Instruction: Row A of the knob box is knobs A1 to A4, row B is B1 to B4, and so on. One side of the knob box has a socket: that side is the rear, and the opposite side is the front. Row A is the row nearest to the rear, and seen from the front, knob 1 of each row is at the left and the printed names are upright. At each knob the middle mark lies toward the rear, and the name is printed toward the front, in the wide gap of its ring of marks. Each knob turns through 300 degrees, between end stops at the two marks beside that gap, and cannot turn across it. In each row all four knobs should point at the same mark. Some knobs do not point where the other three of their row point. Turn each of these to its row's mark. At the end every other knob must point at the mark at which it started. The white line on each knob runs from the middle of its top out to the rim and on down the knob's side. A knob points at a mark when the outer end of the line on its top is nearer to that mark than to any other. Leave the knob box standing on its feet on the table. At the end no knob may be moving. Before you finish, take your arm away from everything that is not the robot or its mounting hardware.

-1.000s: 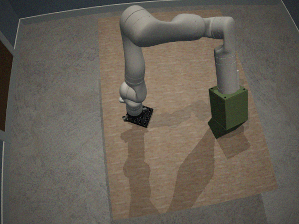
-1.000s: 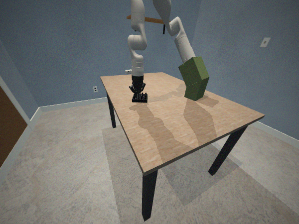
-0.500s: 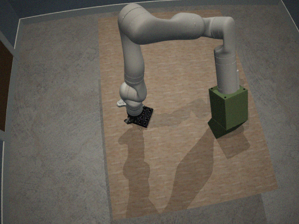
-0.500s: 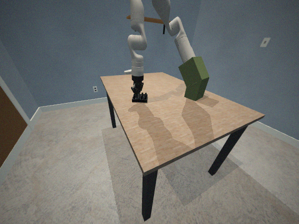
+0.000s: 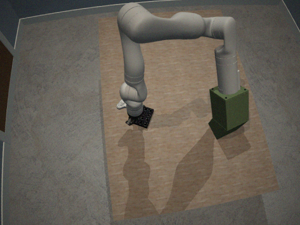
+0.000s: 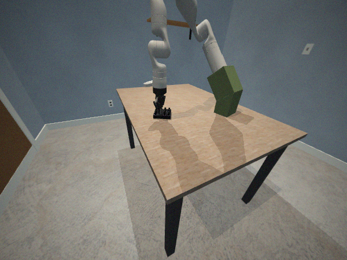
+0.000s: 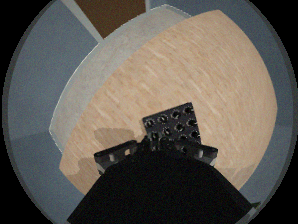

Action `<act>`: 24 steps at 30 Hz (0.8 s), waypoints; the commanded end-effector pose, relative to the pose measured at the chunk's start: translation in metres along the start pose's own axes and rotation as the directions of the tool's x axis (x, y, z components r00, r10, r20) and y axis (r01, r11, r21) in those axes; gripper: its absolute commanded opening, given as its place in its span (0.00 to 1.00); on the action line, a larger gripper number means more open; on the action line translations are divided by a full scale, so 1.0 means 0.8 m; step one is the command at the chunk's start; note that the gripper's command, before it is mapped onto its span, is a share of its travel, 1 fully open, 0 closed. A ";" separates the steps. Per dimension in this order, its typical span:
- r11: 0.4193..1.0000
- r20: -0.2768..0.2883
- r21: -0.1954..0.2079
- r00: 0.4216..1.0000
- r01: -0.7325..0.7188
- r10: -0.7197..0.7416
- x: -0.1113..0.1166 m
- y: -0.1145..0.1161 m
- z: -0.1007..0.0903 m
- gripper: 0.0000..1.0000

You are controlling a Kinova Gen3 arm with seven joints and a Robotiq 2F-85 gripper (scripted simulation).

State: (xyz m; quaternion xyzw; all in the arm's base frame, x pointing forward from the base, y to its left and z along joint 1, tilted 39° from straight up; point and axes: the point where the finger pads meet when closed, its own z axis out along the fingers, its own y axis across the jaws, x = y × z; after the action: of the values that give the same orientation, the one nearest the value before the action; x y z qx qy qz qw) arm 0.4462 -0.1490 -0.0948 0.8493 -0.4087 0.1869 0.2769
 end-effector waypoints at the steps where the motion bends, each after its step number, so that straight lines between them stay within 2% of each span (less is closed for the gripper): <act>1: 1.000 0.000 0.001 1.000 0.003 -0.003 0.001 -0.001 0.000 0.08; 16: 1.000 0.000 0.001 1.000 0.005 -0.005 0.001 -0.001 0.000 0.08; 17: 1.000 0.000 0.001 1.000 0.005 -0.005 0.001 -0.001 0.000 0.19; 24: 1.000 0.000 0.001 1.000 0.005 -0.005 0.001 -0.001 0.000 0.19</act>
State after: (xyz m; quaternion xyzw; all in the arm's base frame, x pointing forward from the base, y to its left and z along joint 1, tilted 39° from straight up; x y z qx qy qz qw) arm 0.4467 -0.1492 -0.0951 0.8505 -0.4067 0.1862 0.2768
